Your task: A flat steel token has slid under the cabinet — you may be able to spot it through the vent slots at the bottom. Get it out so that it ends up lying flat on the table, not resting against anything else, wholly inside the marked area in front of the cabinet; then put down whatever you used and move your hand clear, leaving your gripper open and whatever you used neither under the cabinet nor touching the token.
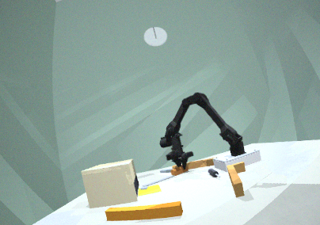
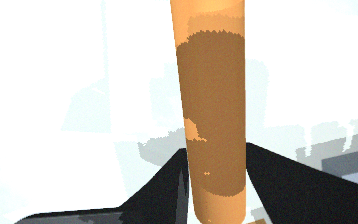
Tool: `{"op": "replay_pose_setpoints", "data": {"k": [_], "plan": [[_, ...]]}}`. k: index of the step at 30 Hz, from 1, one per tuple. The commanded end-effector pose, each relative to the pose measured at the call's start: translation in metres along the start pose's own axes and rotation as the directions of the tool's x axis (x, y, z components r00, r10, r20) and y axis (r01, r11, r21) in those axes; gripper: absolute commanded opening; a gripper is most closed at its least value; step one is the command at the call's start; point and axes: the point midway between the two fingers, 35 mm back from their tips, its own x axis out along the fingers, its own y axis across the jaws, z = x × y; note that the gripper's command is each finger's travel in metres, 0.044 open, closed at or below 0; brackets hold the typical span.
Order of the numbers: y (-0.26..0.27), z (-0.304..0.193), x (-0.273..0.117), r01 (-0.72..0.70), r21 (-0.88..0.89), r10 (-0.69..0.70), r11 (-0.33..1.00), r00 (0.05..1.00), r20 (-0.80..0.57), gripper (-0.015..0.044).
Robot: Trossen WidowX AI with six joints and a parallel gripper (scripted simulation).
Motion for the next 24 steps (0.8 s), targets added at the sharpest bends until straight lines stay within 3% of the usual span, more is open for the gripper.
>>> {"op": "replay_pose_setpoints", "data": {"k": [1, 5, 23, 24], "plan": [[0.0, 0.0, 0.0, 0.0, 0.0, 0.0, 1.0, 1.0, 0.0, 0.02], [0.0, 0.0, -0.001, 0.006, 0.0, -0.006, 1.0, 1.0, 0.014, 0.027], [0.001, 0.0, 0.013, 0.007, -0.002, -0.007, 1.0, 1.0, 0.017, 0.027], [-0.002, 0.0, 0.011, 0.014, 0.004, -0.014, 1.0, 1.0, 0.014, 0.0244]]}}
